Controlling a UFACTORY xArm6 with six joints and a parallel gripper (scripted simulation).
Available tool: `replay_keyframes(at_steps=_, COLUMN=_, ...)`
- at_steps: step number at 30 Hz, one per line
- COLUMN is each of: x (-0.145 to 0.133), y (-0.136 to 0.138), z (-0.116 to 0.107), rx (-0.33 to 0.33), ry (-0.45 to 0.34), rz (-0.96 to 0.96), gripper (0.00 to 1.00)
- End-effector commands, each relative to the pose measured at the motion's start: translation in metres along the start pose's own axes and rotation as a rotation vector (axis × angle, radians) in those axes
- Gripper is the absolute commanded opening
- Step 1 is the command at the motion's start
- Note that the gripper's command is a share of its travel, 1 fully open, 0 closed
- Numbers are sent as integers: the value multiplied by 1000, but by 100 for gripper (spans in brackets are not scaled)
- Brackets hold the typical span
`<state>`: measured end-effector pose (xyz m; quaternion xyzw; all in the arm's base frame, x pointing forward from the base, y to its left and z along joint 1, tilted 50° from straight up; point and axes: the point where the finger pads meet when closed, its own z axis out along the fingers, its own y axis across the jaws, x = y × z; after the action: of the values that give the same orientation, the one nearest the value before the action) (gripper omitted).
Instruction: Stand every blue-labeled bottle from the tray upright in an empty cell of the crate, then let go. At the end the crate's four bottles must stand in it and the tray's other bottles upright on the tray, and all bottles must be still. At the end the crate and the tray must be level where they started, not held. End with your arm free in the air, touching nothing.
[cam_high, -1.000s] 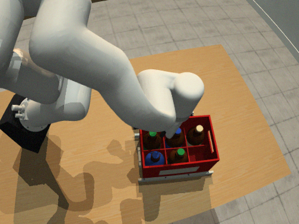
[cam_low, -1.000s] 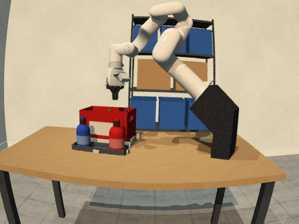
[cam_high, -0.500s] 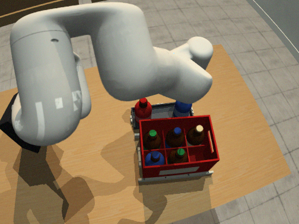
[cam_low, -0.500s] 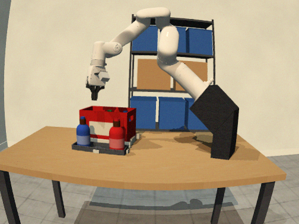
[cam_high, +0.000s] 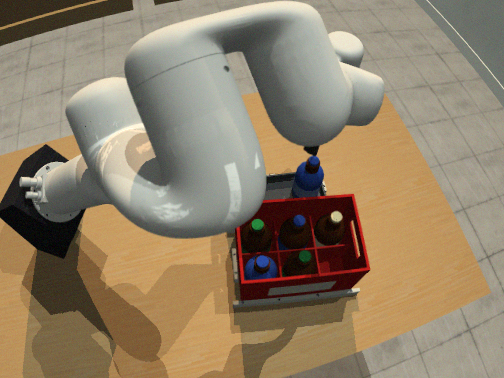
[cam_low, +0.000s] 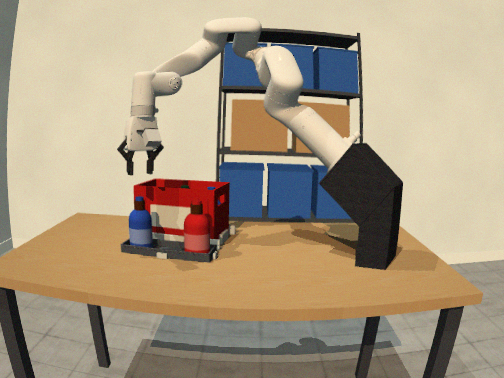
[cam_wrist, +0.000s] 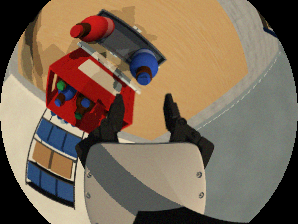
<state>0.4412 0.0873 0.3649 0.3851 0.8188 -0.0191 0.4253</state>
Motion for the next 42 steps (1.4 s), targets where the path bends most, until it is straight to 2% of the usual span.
replay_keyframes(at_steps=1, x=-1, y=2, z=0, rx=12, ry=-6, rz=3, gripper=65)
replay_keyframes(at_steps=28, x=-1, y=2, z=1, rx=12, ry=-6, rz=3, gripper=65)
replay_keyframes(at_steps=42, x=-1, y=2, z=10, rx=12, ry=-6, rz=4, gripper=65)
